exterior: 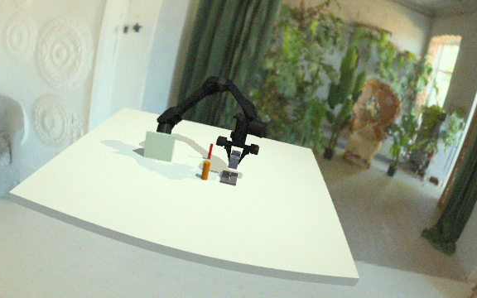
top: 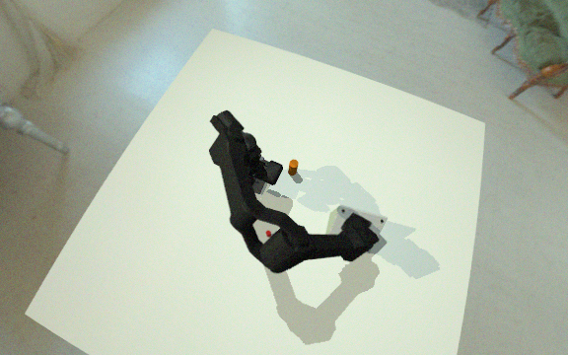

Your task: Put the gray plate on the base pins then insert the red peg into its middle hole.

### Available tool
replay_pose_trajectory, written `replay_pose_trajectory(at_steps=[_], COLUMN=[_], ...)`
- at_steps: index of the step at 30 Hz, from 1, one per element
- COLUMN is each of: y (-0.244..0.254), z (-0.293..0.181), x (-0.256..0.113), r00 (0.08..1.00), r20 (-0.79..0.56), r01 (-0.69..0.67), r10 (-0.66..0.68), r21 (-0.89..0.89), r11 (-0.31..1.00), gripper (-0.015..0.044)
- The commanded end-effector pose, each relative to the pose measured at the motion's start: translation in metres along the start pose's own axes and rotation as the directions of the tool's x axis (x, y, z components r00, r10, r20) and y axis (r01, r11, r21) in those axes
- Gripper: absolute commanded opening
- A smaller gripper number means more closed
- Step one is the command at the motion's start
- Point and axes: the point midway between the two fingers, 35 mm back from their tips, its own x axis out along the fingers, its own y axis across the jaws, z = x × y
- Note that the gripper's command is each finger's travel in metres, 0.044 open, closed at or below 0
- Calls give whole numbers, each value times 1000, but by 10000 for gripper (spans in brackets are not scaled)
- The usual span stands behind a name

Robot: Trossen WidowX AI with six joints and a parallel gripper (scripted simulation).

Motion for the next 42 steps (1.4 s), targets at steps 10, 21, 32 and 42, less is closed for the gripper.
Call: replay_pose_trajectory(at_steps=[10, 21, 32, 42], y=[3, 4, 4, 4], z=[-18, -18, -18, -19], x=[11, 11, 11, 18], r00=[1000, 1000, 1000, 1000], r20=[-3, -3, -3, -3], r01=[-3, -3, -3, -3], r10=[3, 3, 3, 3], r21=[-37, -37, -37, -37], r11=[999, 999, 999, 999], gripper=[0, 0, 0, 0])
